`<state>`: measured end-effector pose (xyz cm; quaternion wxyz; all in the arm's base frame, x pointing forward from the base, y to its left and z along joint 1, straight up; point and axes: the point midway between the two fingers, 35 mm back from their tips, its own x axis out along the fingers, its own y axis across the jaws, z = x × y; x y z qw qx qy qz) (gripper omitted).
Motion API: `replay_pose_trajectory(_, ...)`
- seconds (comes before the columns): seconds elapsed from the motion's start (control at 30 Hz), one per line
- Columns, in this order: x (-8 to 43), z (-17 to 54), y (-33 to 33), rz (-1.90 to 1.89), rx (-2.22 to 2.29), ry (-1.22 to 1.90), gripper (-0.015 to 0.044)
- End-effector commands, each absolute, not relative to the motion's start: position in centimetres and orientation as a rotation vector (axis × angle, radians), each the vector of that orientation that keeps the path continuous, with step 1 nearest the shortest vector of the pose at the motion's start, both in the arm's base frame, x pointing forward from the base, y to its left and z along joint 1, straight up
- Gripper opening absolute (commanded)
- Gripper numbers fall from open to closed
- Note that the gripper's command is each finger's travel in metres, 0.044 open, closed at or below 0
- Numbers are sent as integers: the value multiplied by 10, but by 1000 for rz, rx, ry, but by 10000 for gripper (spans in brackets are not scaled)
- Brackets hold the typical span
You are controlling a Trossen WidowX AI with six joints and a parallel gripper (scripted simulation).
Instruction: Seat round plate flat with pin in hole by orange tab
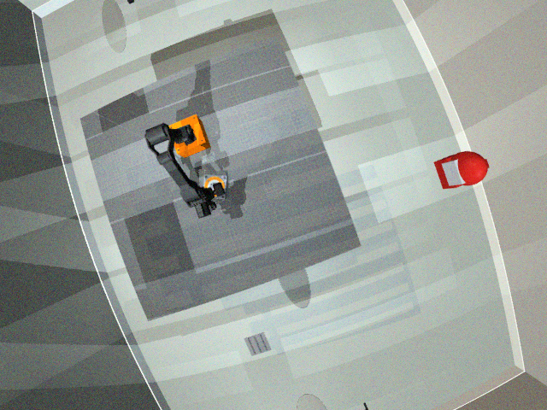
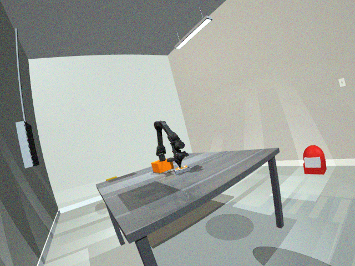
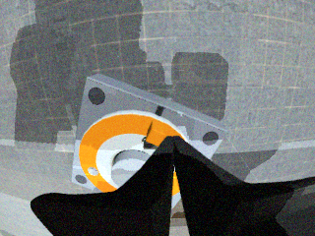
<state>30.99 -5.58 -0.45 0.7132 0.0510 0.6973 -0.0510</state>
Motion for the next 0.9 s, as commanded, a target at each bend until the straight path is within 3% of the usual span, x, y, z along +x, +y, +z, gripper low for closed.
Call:
replay_pose_trajectory(0.0,312,12,-56,-115,115,1535,0)
replay_pose_trajectory(0.2,307,41,-55,-115,115,1535,0)
replay_pose_trajectory(0.87,307,34,-55,-114,112,1536,0)
